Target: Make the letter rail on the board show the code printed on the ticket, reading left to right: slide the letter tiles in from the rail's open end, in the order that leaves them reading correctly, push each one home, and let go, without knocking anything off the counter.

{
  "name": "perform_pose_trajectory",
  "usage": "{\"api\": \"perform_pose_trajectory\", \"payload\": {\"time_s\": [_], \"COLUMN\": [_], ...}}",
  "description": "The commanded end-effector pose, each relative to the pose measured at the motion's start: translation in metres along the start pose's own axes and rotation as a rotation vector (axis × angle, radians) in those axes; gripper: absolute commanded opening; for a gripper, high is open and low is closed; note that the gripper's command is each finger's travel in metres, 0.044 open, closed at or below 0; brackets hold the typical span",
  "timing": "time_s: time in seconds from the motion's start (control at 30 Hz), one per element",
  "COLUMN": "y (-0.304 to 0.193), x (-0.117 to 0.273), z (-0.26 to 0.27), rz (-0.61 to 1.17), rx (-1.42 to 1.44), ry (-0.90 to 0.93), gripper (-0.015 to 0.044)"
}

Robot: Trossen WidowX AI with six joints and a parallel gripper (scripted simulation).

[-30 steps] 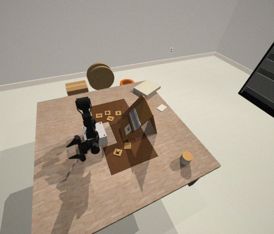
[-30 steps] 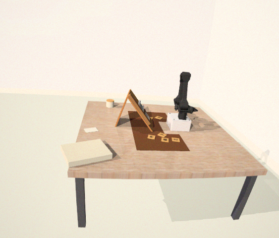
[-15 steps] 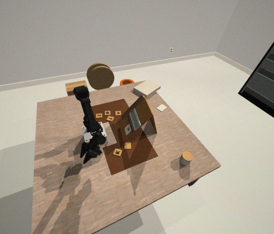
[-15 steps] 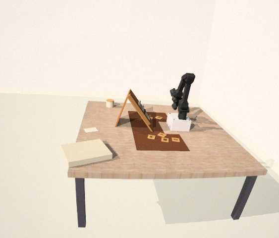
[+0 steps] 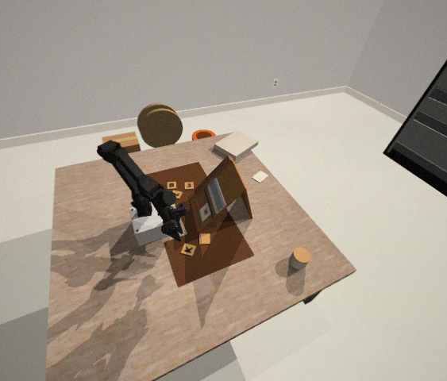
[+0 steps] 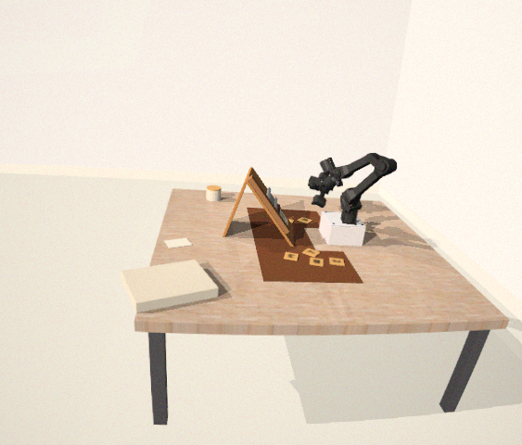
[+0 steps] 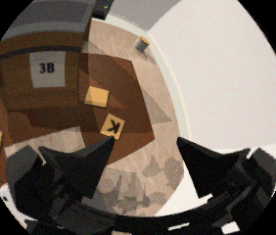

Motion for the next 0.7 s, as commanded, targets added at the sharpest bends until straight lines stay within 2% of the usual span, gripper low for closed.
{"api": "perform_pose_trajectory", "payload": {"time_s": [0.0, 0.13, 0.2, 0.67], "y": [0.020, 0.034, 0.037, 0.037], "x": [0.019, 0.042, 0.049, 0.050], "z": [0.028, 0.057, 0.066, 0.067], "rz": [-0.254, -0.476, -0.532, -0.538], "rx": [-0.135, -0.260, -0.294, -0.298], "ry": [0.155, 0.379, 0.460, 0.471], "gripper": [0.0440, 0.0440, 0.0440, 0.0440]}}
Point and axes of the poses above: the point midway between the two fingers, 35 mm back from their tips, its own x axis back along the fingers, its own z axis across the jaws, y = z × x, the point moved 8 cm from there along x, back along the fingers, and after that the axes turned 11 degrees about x, right-handed, at the moved point
